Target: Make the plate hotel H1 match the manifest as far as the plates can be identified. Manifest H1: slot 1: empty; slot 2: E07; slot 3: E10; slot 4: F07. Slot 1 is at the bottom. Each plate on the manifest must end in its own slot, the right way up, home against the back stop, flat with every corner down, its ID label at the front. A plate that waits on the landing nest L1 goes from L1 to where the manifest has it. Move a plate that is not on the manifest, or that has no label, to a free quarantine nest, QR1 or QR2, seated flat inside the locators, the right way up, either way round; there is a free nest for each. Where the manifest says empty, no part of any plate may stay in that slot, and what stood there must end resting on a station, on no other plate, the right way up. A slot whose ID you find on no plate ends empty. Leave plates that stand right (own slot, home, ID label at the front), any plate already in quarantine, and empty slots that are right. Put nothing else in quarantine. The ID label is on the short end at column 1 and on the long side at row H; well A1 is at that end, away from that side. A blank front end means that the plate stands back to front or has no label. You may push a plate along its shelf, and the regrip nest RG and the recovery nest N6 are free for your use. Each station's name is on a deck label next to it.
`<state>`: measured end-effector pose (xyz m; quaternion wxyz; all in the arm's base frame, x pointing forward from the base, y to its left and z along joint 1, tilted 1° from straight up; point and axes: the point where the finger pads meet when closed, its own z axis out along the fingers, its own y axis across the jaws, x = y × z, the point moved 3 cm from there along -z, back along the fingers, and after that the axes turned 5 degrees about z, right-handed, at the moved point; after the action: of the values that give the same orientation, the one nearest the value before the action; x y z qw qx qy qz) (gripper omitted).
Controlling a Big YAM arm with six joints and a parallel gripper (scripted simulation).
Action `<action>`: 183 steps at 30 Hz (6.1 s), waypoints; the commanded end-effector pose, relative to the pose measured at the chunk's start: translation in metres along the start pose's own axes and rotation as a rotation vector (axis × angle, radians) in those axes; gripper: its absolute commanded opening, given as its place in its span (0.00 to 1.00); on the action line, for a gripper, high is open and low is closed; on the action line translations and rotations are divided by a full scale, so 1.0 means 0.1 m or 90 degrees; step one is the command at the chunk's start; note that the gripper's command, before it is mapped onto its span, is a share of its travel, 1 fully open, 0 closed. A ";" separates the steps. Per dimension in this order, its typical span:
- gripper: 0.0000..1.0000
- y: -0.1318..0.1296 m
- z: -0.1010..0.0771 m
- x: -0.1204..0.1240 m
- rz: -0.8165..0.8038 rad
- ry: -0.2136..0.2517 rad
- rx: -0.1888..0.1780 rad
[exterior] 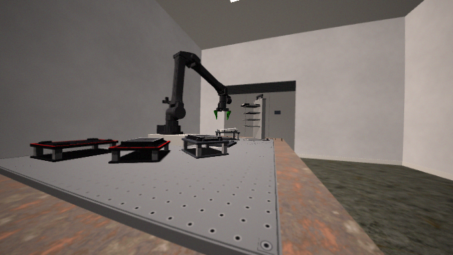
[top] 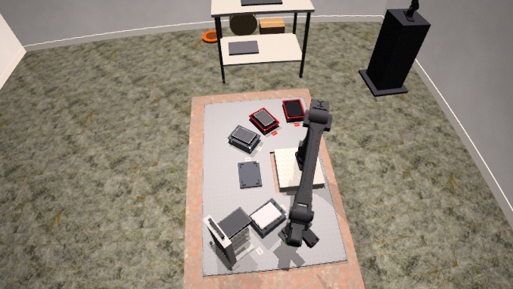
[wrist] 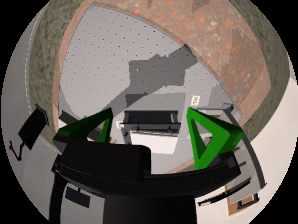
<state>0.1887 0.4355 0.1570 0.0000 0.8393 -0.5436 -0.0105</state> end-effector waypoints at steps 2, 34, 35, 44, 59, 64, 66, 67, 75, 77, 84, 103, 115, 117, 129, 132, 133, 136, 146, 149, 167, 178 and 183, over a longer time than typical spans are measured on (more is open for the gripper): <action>1.00 -0.15 -0.55 -0.09 -0.006 -0.041 0.047; 1.00 -0.08 -0.98 0.10 0.027 -0.017 0.019; 1.00 -0.08 -0.98 0.13 0.042 -0.017 0.020; 1.00 -0.14 -0.98 0.33 0.145 -0.029 0.029; 1.00 -0.18 -0.96 0.76 0.338 -0.031 0.026; 1.00 -0.19 -0.96 0.93 0.413 -0.032 0.025; 1.00 -0.20 -0.95 0.99 0.442 -0.033 0.025; 1.00 -0.20 -0.95 1.02 0.457 -0.033 0.024; 1.00 -0.22 -0.95 1.22 0.546 -0.033 0.023; 1.00 -0.23 -0.95 1.29 0.576 -0.034 0.023; 1.00 -0.24 -0.94 1.52 0.680 -0.035 0.022; 1.00 -0.27 -0.97 1.70 0.925 -0.043 0.019; 1.00 -0.28 -0.63 1.68 1.002 -0.018 0.005; 1.00 -0.28 -0.57 1.67 1.001 -0.018 0.005; 1.00 -0.27 -0.23 1.65 0.998 -0.018 0.005; 1.00 -0.27 -0.13 1.65 0.998 -0.017 0.005; 1.00 -0.27 -0.10 1.65 0.998 -0.017 0.005; 1.00 -0.27 0.00 1.65 0.998 -0.017 0.005; 1.00 -0.27 0.27 1.65 0.998 -0.017 0.005; 1.00 -0.30 0.25 1.64 0.997 -0.023 0.007; 1.00 -0.33 0.23 1.63 0.997 -0.027 0.009; 1.00 -0.33 0.23 1.63 0.997 -0.027 0.009; 1.00 -0.33 0.23 1.63 0.997 -0.027 0.009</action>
<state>0.2817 0.2883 0.1277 0.0025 0.2098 -0.9777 -0.0118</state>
